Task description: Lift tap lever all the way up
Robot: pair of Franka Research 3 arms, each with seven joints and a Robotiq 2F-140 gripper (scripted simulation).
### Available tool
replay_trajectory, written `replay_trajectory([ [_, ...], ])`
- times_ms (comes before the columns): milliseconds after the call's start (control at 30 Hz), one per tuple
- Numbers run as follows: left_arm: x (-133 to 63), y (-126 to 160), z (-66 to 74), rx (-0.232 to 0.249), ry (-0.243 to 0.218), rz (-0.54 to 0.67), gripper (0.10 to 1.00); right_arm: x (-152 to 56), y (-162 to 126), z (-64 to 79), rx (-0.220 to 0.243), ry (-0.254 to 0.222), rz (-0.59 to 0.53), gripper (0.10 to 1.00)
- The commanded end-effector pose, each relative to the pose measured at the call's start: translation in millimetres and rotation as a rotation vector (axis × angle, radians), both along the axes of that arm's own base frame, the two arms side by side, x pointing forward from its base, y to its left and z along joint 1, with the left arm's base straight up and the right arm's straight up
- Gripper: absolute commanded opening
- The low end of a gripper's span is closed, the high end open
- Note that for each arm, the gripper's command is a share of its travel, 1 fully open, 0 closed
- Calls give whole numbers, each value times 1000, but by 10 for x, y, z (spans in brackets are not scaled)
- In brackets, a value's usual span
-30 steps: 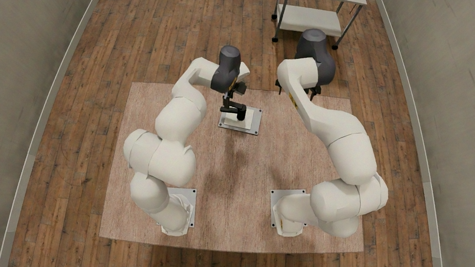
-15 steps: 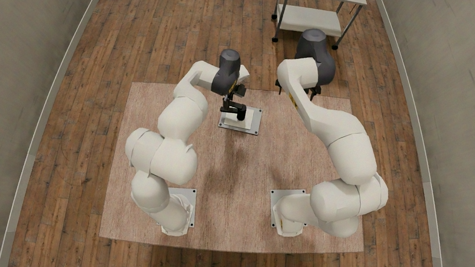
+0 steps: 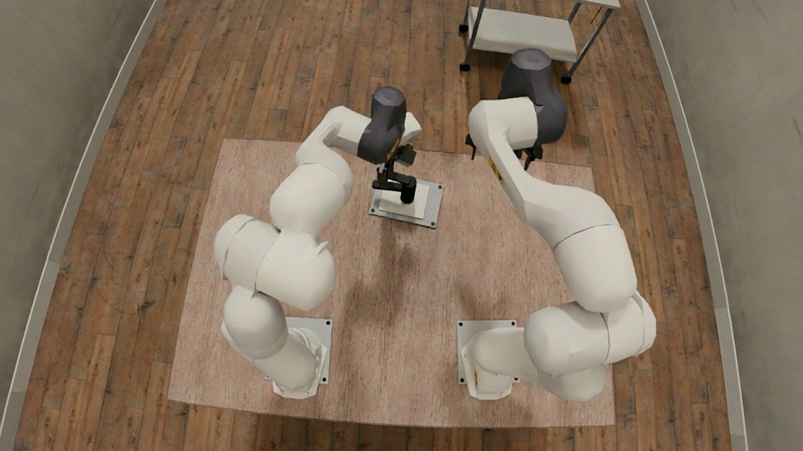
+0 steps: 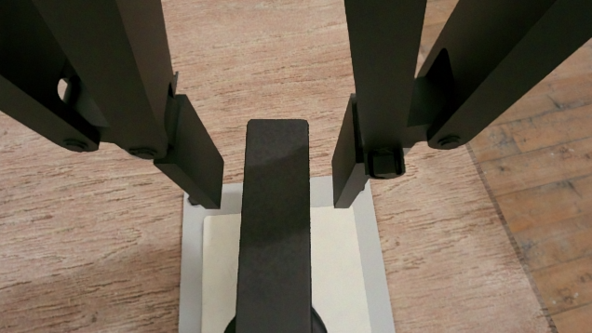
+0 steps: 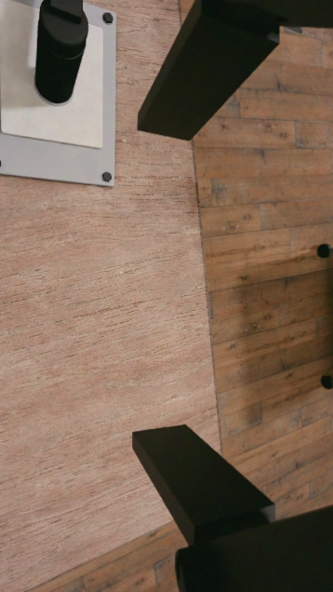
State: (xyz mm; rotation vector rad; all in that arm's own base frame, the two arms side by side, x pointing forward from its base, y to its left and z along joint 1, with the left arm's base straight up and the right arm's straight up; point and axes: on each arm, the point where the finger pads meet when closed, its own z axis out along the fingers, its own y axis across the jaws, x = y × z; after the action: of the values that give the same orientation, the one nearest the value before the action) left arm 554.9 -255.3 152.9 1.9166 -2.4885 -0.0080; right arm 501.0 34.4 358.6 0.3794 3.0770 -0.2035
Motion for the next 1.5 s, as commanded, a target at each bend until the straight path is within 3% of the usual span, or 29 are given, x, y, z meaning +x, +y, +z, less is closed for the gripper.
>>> replay_trajectory([
  [0, 13, -10, -18, -4, -4, -4, 454, 0, 0, 1, 0, 0, 0, 1000],
  [1400, 13, -10, -27, -4, -4, -4, 454, 0, 0, 1, 0, 0, 0, 1000],
  [1433, 13, -10, -27, -4, -4, -4, 99, 0, 0, 1, 0, 0, 0, 1000],
  [1467, 13, -10, -27, -4, -4, -4, 99, 0, 0, 1, 0, 0, 0, 1000],
])
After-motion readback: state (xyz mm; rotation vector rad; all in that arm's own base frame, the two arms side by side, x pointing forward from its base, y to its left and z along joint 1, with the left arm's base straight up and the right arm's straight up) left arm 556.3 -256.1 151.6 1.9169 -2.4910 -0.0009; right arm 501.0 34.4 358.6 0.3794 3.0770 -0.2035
